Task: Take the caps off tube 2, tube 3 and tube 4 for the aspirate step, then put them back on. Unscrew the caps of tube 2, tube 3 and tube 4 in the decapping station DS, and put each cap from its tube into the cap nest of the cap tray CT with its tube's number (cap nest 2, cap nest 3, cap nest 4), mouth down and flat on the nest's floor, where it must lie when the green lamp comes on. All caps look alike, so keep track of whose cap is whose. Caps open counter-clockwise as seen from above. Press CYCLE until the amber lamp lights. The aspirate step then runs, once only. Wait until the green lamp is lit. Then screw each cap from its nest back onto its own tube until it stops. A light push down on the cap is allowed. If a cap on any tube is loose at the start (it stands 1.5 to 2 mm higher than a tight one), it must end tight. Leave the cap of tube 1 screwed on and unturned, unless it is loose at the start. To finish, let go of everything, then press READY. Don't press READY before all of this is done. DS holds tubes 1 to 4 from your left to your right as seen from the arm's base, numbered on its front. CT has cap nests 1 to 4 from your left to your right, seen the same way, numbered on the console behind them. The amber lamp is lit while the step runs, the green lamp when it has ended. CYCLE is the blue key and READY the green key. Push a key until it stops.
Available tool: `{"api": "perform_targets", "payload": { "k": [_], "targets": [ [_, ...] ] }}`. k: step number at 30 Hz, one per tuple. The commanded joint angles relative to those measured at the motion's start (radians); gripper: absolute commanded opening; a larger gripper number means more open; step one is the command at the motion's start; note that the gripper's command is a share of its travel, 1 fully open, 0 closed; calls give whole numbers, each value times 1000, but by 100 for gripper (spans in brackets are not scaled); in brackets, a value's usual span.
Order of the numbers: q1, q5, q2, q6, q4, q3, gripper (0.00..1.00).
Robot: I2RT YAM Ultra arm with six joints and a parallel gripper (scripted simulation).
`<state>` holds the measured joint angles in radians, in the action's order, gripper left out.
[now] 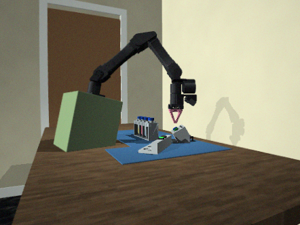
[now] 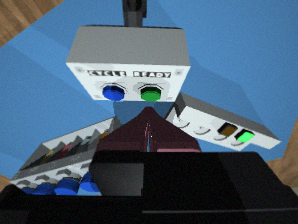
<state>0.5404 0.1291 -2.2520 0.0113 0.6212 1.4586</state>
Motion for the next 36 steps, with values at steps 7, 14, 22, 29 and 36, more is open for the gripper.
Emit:
{"api": "perform_targets", "payload": {
  "k": [7,14,22,29,36],
  "targets": [
    [5,0,15,4,2,13,0],
    [5,0,0,5,-12,13,0],
    [2,0,-30,1,-43,13,0],
    [2,0,-30,1,-43,13,0],
    [2,0,-32,1,-42,17,0]
  ]
}}
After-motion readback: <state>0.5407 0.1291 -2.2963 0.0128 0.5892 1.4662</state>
